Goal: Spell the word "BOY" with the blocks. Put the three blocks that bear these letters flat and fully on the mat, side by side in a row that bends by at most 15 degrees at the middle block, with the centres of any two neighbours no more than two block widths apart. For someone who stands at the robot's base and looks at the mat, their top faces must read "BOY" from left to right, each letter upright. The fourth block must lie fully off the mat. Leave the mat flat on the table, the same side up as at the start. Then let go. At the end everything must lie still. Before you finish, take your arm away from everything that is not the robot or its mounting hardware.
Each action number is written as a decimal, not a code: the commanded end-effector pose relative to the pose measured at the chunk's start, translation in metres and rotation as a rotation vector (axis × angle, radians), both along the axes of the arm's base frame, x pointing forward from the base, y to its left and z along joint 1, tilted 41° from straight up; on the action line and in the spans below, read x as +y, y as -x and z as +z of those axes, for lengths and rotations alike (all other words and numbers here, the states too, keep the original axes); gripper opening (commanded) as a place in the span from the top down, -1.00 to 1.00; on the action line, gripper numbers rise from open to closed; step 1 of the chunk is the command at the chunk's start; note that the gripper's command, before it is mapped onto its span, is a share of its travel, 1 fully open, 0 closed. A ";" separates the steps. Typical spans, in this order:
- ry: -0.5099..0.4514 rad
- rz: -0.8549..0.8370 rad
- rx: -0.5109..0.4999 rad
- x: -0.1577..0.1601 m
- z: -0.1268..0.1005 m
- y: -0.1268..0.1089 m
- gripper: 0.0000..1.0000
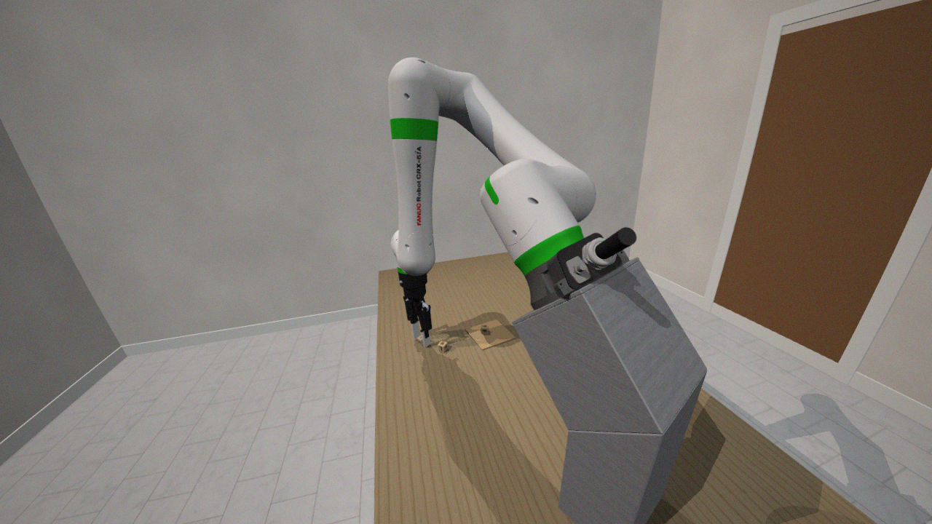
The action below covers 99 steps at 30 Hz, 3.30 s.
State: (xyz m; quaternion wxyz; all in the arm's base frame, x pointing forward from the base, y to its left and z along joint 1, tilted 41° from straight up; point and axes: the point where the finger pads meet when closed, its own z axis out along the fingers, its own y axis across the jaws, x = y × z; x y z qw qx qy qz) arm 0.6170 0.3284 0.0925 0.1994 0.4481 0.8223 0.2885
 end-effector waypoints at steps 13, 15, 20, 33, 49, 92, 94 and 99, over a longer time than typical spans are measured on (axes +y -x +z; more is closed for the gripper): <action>-0.002 -0.001 -0.006 0.000 -0.002 0.000 0.26; -0.002 -0.001 -0.006 0.000 -0.002 0.000 0.26; -0.002 -0.001 -0.006 0.000 -0.002 0.000 0.26; -0.002 -0.001 -0.006 0.000 -0.002 0.000 0.26; -0.002 -0.001 -0.006 0.000 -0.002 0.000 0.50; -0.002 -0.001 -0.006 0.000 -0.002 0.000 0.74; -0.002 -0.001 -0.006 0.000 -0.001 0.000 0.74; -0.002 -0.002 -0.007 -0.001 0.001 0.002 0.74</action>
